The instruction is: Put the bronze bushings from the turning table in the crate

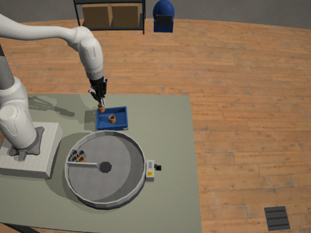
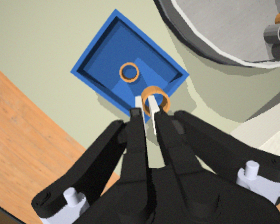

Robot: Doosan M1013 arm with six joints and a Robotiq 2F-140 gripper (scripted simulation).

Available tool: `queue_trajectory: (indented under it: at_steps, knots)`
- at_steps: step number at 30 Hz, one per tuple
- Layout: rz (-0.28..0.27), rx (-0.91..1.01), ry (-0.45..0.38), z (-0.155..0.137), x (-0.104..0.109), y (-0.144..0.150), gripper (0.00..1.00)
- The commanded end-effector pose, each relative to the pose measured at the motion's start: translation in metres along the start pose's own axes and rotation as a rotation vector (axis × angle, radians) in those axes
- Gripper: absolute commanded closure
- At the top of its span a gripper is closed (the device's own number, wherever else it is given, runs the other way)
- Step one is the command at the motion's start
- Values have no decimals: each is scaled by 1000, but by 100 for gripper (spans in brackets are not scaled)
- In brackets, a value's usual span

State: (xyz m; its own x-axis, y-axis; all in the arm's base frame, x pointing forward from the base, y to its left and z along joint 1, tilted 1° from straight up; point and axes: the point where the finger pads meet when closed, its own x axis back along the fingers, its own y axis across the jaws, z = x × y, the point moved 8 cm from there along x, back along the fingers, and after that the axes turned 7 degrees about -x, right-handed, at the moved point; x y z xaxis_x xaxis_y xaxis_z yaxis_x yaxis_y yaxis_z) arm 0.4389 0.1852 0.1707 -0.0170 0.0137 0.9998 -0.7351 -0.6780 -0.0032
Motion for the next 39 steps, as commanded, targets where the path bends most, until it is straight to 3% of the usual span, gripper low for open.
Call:
queue_trajectory:
  at_steps: [1, 33, 39]
  knots:
    - [0, 0, 0, 0, 0, 0, 100]
    - [0, 0, 0, 0, 0, 0, 100]
    - [0, 0, 0, 0, -16, 0, 100]
